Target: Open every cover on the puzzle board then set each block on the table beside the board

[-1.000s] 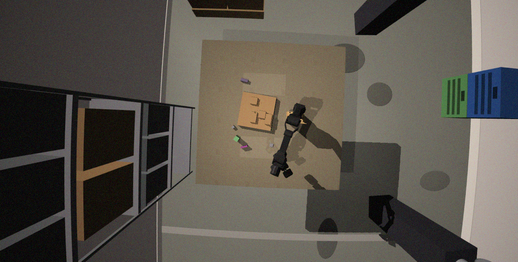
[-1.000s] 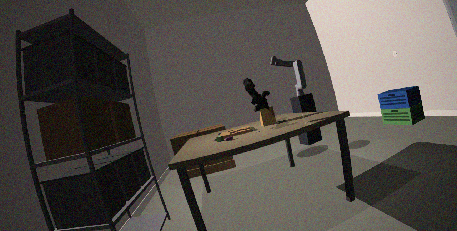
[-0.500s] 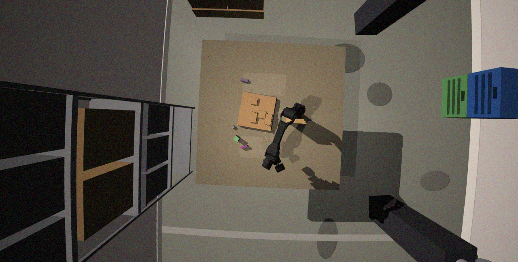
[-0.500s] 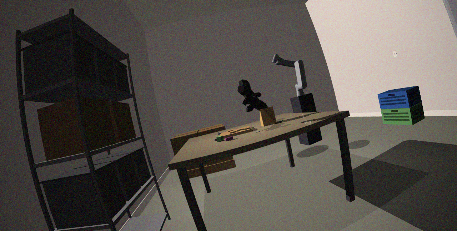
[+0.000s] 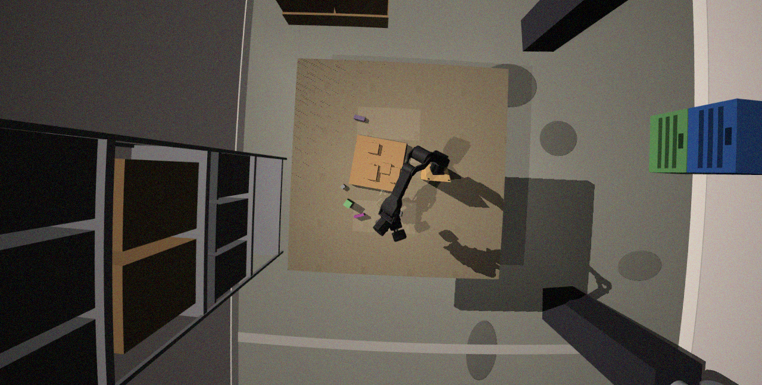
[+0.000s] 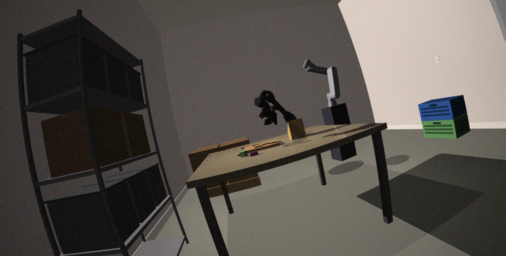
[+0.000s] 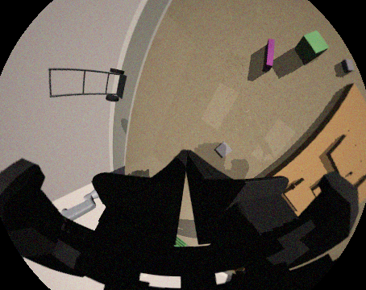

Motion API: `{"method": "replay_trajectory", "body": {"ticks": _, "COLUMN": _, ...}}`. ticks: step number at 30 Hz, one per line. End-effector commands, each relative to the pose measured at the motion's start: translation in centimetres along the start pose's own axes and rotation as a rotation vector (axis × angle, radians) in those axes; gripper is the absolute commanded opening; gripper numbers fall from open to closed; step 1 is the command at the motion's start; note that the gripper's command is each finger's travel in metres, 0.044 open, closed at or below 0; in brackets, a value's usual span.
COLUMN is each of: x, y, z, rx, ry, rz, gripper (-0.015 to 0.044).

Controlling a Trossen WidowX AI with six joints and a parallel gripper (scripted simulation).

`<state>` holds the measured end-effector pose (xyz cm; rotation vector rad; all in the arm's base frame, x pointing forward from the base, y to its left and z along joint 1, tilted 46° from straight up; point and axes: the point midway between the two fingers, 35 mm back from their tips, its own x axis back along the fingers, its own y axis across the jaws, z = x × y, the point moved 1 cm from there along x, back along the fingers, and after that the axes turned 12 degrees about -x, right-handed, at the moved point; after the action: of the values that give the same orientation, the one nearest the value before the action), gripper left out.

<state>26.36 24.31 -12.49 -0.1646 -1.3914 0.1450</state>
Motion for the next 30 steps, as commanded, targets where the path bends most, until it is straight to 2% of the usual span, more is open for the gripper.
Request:
{"method": "replay_trajectory", "body": {"ticks": 1, "x": 0.9, "y": -1.7, "z": -1.0, "rx": -0.020, "ry": -0.021, "rz": 0.021, "gripper": 0.0000}}
{"method": "replay_trajectory", "body": {"ticks": 30, "x": 7.1, "y": -15.5, "z": -5.5, "rx": -0.236, "ry": -0.145, "rz": 0.171, "gripper": 0.0000}}
